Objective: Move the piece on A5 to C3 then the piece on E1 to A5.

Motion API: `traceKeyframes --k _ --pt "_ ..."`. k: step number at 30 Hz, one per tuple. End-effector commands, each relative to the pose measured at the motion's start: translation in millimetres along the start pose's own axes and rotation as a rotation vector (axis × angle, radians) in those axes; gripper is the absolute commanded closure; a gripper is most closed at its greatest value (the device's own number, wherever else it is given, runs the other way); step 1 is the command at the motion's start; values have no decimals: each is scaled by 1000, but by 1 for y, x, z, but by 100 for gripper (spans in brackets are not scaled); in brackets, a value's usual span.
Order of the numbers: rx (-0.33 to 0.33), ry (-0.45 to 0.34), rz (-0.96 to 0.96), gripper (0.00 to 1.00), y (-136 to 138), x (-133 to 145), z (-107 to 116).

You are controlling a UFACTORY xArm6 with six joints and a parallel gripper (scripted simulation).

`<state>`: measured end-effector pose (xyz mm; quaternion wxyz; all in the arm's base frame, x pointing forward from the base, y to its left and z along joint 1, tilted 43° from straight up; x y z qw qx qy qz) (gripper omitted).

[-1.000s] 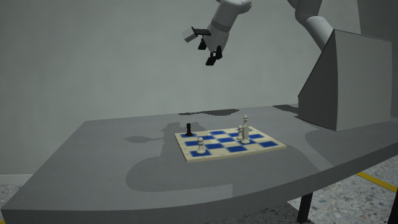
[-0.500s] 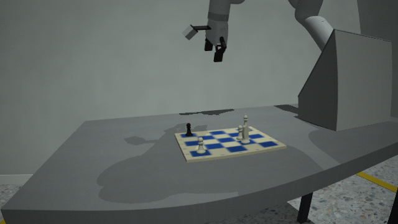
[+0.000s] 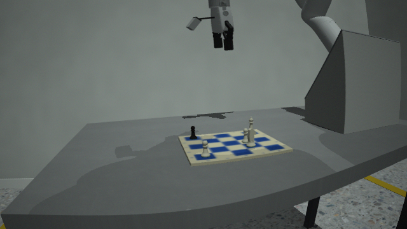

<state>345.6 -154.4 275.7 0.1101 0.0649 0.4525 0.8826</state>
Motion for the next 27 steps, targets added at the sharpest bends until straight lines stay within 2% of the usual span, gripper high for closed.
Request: traceKeyframes --k 1,3,4,5,6,8,9,10,11,13,14,16,17,18,19,21,22,23,24,26,27 --pt "-179 -41 3 0 -9 -2 25" --pt "-179 -41 3 0 -9 -2 25" --pt "-247 -45 5 0 -13 -3 36" --pt "-247 -45 5 0 -13 -3 36" --pt "-317 -46 9 0 -17 -4 48" --pt "-317 -46 9 0 -17 -4 48" --pt "-390 -44 13 0 -21 -5 61" --pt "-390 -44 13 0 -21 -5 61" --pt "-464 -40 18 0 -24 -6 75" --pt "-464 -40 18 0 -24 -6 75" --pt "-541 -32 24 0 -27 -8 90" --pt "-541 -32 24 0 -27 -8 90" --pt "-619 -22 32 0 -30 -9 105" --pt "-619 -22 32 0 -30 -9 105" --pt "-698 -8 39 0 -32 -10 121" --pt "-698 -8 39 0 -32 -10 121" --pt "-778 8 48 0 -33 -11 138" --pt "-778 8 48 0 -33 -11 138" --pt "-860 28 57 0 -34 -12 156" --pt "-860 28 57 0 -34 -12 156" --pt "-942 50 67 0 -34 -12 174"
Point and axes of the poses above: the point where the finger pads meet when closed, its own z axis back along the fingers, its own y axis across the jaws, x = y × z, the point moved 10 cm from there along z, back along the fingers, and after that the axes turned 10 degrees about -z, right-handed, at the moved point
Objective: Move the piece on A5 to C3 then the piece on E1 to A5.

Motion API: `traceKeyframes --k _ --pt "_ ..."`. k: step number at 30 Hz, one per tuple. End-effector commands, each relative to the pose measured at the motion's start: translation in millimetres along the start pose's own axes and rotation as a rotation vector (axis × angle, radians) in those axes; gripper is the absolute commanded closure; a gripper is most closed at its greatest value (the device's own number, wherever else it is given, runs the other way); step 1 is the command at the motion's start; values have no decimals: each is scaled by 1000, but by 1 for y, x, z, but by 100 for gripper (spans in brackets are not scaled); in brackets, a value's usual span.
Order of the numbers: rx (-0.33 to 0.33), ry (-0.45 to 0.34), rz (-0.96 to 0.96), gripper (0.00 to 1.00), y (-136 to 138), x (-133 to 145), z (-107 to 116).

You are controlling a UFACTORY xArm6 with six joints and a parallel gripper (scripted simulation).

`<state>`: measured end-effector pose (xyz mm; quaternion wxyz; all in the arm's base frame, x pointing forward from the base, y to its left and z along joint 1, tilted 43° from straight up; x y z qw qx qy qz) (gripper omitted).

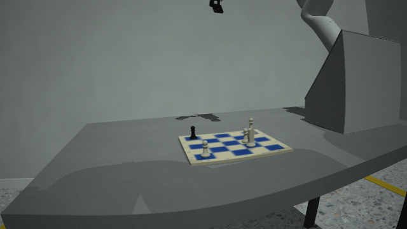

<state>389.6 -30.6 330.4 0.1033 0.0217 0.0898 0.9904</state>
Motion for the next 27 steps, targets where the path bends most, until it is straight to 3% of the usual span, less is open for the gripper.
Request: traceKeyframes --k 1,12,15,27 --pt "-176 26 32 0 -27 -3 24" --pt "-248 -22 235 0 -1 -37 -1" --pt "-291 -36 335 0 14 -53 -17" --pt "-390 -35 529 0 48 -81 -51"
Point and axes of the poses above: the point where the finger pads meet when closed, its own z axis back along the fingers, its own y axis across the jaws, x = y × z, the point moved 10 cm from there along z, back along the fingers, and after that the axes turned 10 degrees about -z, right-handed, at the moved point
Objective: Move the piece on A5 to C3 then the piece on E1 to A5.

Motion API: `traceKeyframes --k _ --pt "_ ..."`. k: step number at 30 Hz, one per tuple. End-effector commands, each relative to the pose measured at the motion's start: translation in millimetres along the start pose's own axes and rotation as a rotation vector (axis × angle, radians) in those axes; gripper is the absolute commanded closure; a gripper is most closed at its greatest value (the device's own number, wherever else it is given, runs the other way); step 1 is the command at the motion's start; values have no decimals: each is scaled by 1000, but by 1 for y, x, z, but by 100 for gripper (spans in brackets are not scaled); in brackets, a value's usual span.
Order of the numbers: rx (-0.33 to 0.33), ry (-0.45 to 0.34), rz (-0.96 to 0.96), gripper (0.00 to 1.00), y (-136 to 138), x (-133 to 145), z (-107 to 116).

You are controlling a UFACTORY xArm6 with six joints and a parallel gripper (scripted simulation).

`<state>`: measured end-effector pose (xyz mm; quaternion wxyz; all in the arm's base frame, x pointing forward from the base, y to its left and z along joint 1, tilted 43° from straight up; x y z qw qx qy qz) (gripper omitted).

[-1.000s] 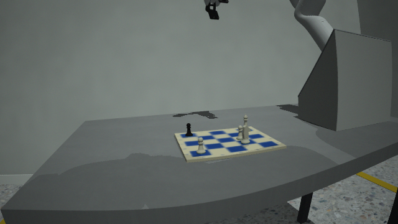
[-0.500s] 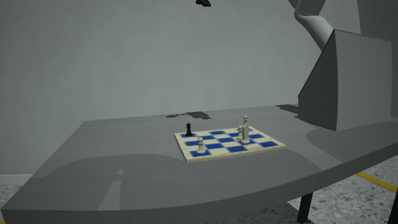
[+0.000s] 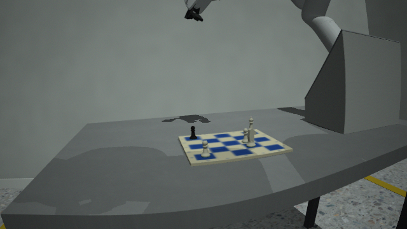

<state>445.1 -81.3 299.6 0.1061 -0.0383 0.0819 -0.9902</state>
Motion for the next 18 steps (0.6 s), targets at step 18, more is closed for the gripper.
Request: traceKeyframes --k 18 --pt "-213 66 414 0 115 -6 -50"
Point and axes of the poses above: the point where the finger pads meet when closed, its own z axis back along the fingers, its own y axis across the jaws, x = y × z, the point moved 10 cm from there along z, back along the fingers, and after that the axes turned 10 degrees about -z, right-handed, at the moved point
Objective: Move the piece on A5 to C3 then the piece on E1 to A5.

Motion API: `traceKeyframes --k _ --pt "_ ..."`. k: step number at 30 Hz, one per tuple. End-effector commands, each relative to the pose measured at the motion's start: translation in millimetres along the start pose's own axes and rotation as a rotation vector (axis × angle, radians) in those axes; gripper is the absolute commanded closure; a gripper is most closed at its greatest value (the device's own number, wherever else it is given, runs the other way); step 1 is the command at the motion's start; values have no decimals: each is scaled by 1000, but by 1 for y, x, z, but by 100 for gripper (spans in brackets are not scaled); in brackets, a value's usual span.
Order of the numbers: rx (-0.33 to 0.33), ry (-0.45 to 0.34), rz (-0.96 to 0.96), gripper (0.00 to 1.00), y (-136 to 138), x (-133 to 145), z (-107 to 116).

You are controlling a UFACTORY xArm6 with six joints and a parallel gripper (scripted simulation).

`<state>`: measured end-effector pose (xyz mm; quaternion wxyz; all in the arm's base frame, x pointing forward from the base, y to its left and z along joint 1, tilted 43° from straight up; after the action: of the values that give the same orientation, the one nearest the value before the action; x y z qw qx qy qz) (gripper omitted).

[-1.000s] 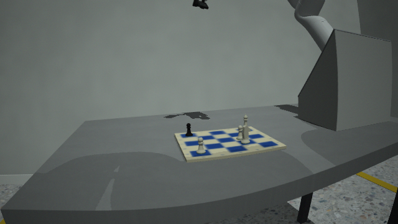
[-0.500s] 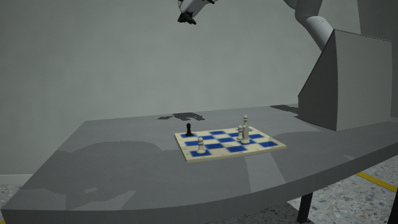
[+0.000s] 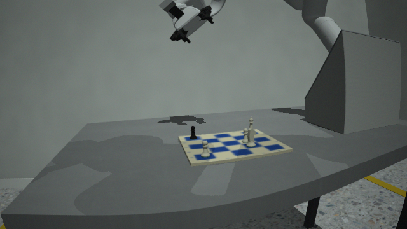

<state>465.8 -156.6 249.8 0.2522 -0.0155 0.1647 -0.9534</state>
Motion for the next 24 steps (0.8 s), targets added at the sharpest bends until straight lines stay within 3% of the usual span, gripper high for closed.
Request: traceKeyframes --k 1,9,12,14,24 --pt "-56 31 107 0 30 10 -9" --pt "-108 105 269 0 74 33 -27" --pt "-108 105 269 0 74 33 -27" --pt "-124 146 344 0 94 46 -36" --pt "-140 247 505 0 135 77 -58"
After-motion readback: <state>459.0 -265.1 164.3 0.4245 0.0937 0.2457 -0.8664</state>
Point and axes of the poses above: the point where the finger pads meet when closed, its own z axis back along the fingers, its own y axis across the jaws, x = y × z, the point moved 10 cm from there along z, back along the fingers, and after that the axes turned 10 degrees about -z, right-handed, at the moved point
